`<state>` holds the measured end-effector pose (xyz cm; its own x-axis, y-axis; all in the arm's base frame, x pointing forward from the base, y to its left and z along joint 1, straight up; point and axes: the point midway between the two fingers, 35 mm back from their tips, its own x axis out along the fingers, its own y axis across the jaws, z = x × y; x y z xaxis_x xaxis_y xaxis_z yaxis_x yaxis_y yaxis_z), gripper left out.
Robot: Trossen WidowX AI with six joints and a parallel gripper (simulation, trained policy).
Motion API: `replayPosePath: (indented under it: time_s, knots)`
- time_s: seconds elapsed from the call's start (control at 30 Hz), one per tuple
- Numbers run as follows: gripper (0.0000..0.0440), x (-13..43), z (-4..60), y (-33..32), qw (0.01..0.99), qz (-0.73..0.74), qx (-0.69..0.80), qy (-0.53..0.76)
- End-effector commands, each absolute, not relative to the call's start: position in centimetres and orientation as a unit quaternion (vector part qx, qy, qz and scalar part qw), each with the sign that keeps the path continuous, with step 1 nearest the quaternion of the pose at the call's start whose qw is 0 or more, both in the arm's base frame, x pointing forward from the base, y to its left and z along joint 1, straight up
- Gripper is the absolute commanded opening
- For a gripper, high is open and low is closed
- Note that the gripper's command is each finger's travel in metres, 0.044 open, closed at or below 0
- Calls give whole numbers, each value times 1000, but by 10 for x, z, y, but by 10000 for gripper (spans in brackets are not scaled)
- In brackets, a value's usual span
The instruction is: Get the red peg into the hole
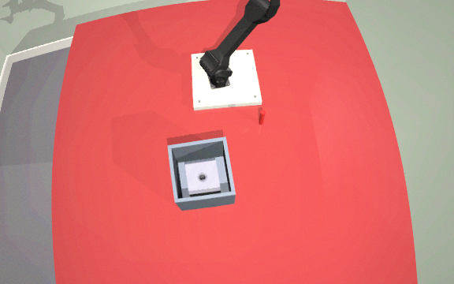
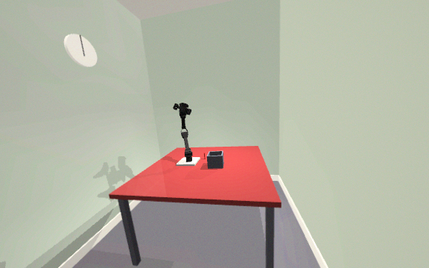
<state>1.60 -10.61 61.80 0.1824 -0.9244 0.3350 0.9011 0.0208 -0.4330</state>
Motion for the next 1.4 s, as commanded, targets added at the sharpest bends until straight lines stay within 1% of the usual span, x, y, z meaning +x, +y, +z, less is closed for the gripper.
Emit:
replayPosePath:
  time_s: [0.0,0.3,0.7,1.03,1.37]
  knots:
    - [440,28,605,-122,748,-617,-245,21]
    - [440,65,569,-152,821,-555,-132,30]
    - [440,123,518,-164,888,-456,29,51]
    - [440,171,476,-155,909,-377,158,87]
    - [440,213,435,-130,901,-306,274,141]
